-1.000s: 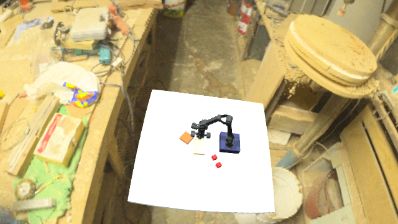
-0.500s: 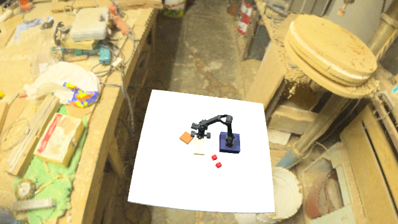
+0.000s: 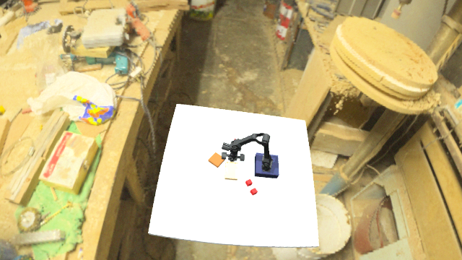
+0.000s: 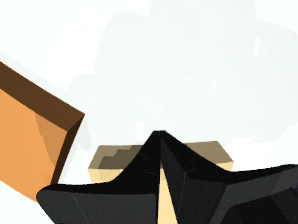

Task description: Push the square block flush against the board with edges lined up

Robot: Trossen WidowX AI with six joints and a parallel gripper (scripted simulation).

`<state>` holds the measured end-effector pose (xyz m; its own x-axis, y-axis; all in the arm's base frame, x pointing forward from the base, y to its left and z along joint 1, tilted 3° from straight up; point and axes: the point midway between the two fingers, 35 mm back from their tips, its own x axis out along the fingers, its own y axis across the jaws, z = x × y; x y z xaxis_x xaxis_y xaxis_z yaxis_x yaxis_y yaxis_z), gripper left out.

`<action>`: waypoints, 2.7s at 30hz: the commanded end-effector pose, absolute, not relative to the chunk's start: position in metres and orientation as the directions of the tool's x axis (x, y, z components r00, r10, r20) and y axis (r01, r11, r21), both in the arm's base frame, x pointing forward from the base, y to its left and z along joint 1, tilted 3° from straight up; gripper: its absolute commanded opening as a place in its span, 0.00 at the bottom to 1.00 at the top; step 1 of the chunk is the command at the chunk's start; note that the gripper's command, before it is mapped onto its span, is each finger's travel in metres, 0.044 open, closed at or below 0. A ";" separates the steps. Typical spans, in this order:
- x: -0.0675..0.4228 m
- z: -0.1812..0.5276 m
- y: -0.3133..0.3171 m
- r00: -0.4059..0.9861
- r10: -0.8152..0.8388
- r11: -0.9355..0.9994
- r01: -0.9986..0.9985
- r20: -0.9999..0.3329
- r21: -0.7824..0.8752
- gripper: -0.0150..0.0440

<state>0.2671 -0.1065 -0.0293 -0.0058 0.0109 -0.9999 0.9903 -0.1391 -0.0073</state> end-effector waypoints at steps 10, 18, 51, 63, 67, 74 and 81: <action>0.264 -0.032 -0.102 -0.014 0.028 -0.140 0.990 -1.000 -0.017 0.25; 0.264 -0.032 -0.102 -0.014 0.028 -0.140 0.990 -1.000 -0.017 0.25; 0.263 -0.032 -0.137 -0.014 0.026 -0.140 0.990 -1.000 -0.017 0.25; 0.263 -0.005 -0.148 -0.013 0.024 -0.142 0.990 -1.000 -0.016 0.25; 0.262 0.023 -0.148 -0.014 0.025 -0.140 0.990 -1.000 -0.017 0.25; 0.264 0.024 -0.135 -0.013 0.025 -0.054 0.998 -1.000 -0.014 0.25; 0.266 0.026 -0.099 -0.012 0.027 0.189 0.982 -1.000 -0.007 0.25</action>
<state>0.2670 -0.1122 0.0257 -0.0091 0.0236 -0.9997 0.9946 0.1034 -0.0066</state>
